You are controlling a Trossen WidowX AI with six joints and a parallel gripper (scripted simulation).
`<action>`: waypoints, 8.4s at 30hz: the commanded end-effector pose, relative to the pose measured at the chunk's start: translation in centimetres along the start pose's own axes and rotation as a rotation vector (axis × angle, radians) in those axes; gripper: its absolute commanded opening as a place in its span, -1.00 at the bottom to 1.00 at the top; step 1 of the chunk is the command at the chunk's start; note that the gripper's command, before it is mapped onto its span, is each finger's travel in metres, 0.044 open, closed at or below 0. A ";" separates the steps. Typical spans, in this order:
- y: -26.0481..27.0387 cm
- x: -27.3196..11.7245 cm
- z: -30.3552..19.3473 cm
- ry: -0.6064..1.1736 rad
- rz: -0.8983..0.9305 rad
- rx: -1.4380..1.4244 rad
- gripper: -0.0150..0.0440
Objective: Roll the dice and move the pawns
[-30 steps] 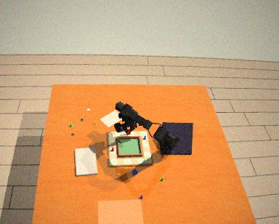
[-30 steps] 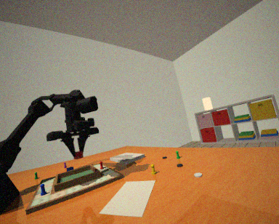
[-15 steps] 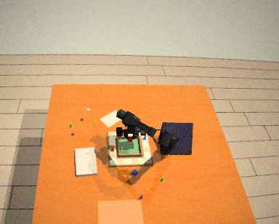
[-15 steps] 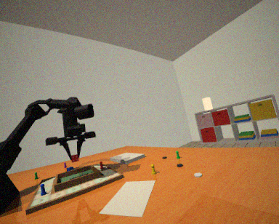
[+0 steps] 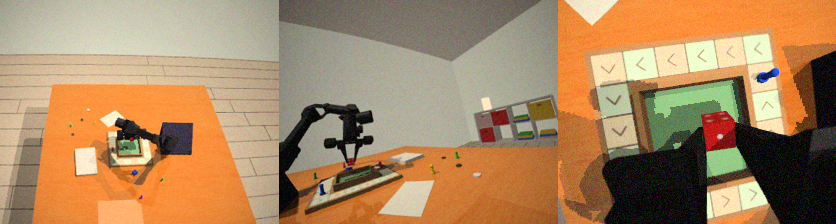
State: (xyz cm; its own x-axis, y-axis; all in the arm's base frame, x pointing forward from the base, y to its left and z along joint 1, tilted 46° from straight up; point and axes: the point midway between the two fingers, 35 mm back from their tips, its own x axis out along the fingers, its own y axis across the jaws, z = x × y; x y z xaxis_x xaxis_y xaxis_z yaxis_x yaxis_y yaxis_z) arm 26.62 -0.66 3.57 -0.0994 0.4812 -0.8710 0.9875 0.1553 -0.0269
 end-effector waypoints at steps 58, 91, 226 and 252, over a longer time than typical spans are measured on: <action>0.3 -5.0 -1.5 -0.566 0.091 0.046 0.40; 1.6 -3.4 -6.9 0.145 0.157 -0.769 0.44; 0.7 -6.9 -9.5 0.145 0.259 -1.331 -0.49; 2.3 -2.9 -0.9 0.234 0.160 -0.453 -0.49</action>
State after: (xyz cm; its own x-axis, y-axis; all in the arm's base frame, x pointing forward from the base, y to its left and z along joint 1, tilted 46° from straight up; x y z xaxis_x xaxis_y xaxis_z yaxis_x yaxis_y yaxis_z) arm 28.31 -0.15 7.61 -0.0288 0.7010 -0.7126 0.7734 0.4673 0.4284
